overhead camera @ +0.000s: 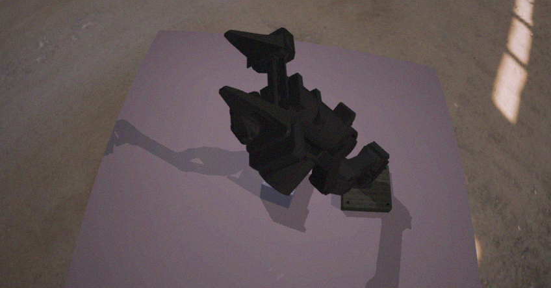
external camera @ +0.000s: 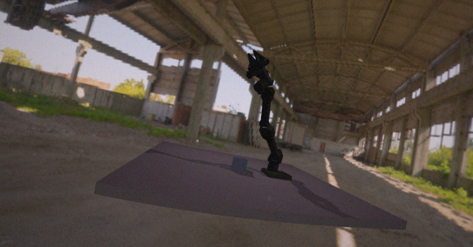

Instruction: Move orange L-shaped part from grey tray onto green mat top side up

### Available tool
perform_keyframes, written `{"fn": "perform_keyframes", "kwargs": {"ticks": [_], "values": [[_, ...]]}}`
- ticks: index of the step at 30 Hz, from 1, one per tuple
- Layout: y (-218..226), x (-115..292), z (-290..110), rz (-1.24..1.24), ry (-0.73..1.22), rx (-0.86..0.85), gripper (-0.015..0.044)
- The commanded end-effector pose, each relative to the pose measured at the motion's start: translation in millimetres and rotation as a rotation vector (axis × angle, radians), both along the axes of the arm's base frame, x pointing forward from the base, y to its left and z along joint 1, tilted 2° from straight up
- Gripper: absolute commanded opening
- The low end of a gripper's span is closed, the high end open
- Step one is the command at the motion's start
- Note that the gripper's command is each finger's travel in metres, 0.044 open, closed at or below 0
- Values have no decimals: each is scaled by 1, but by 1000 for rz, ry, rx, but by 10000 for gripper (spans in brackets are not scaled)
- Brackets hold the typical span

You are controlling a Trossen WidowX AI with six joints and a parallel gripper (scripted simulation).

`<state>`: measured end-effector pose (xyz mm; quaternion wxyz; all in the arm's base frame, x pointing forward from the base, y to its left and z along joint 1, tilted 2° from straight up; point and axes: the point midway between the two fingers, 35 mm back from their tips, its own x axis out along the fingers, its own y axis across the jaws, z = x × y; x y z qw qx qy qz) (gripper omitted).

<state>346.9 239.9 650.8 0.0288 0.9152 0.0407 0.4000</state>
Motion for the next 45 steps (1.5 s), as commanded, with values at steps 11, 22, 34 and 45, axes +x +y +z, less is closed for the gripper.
{"fn": "perform_keyframes", "kwargs": {"ticks": [11, 22, 34, 45], "values": [[-30, -137, 65, 295, -257, 288, 180], [-114, -253, 94, 609, -488, 615, 180], [-264, -308, 79, 992, -648, 1162, 180], [-413, -227, -14, 1273, -725, 1947, 180]]}}
